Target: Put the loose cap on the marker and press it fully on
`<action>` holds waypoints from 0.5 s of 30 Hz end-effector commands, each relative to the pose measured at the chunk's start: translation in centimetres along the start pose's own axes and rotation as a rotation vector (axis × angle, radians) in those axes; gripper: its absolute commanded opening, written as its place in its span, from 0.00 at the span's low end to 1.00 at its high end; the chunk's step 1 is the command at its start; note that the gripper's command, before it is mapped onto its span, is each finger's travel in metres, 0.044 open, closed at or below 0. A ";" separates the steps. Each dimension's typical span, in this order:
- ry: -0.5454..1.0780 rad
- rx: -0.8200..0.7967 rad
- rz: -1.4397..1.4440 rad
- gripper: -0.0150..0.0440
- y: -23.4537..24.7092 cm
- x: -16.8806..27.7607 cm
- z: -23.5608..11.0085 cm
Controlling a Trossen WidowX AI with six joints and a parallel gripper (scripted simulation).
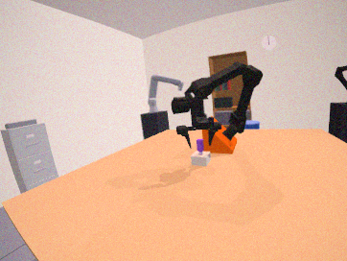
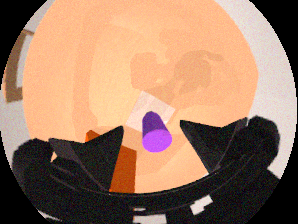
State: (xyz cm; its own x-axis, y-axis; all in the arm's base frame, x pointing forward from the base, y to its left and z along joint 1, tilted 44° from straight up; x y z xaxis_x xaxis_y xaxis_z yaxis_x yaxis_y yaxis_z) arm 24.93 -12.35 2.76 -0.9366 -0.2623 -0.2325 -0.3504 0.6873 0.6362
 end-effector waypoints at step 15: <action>-0.001 0.003 0.426 0.73 -0.1 0.1 -6.7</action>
State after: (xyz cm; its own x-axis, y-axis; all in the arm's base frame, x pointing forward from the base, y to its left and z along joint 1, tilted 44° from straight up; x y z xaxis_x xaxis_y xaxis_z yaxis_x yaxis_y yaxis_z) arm 24.94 -17.14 7.83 -0.9854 -0.1268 -0.1133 -0.1700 0.7267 0.6656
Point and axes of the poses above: the point midway between the two fingers, 35 mm back from their tips, its own z axis out along the fingers, its own y axis across the jaws, x = y × z, the point moved 6 cm from there along -z, back along the fingers, and after that the axes turned 14 degrees about z, right-handed, at the moved point
